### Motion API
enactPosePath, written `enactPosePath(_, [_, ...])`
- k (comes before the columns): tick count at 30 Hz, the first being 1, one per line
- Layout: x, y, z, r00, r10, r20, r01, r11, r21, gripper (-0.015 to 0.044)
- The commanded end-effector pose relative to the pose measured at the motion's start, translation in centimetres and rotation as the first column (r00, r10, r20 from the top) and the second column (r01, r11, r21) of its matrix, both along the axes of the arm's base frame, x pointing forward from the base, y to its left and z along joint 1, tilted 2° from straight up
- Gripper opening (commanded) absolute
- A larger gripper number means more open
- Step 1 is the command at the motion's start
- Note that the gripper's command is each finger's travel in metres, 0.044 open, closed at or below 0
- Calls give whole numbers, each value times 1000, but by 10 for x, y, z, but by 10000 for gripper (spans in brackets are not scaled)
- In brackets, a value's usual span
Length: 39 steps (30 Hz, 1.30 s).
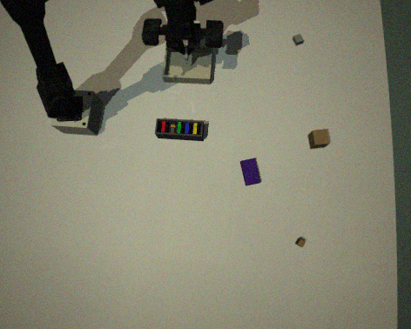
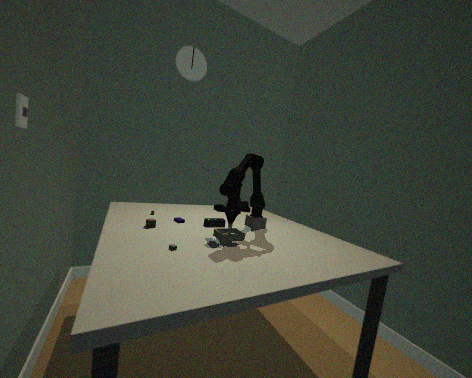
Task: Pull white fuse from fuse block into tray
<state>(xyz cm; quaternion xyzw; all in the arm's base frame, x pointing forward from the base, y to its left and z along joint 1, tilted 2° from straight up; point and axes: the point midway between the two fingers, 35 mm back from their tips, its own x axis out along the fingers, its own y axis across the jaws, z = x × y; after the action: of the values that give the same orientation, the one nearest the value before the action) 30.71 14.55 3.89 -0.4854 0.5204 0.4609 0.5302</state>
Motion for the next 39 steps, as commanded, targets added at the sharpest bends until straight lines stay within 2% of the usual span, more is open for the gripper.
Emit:
enactPosePath(1, [0, -1, -6, 1000, -5, 0, 5, 1000, -1, 0])
enactPosePath(4, [0, -1, -10, 1000, -5, 0, 5, 1000, -1, 0])
enactPosePath(17, [0, 0, -3, 1000, -1, -1, 1, 1000, 0, 330])
enactPosePath(21, [-2, 0, 30, 1000, -5, 0, 5, 1000, -1, 330])
enactPosePath(39, [-2, 0, 29, 1000, 0, -1, 0, 1000, -1, 330])
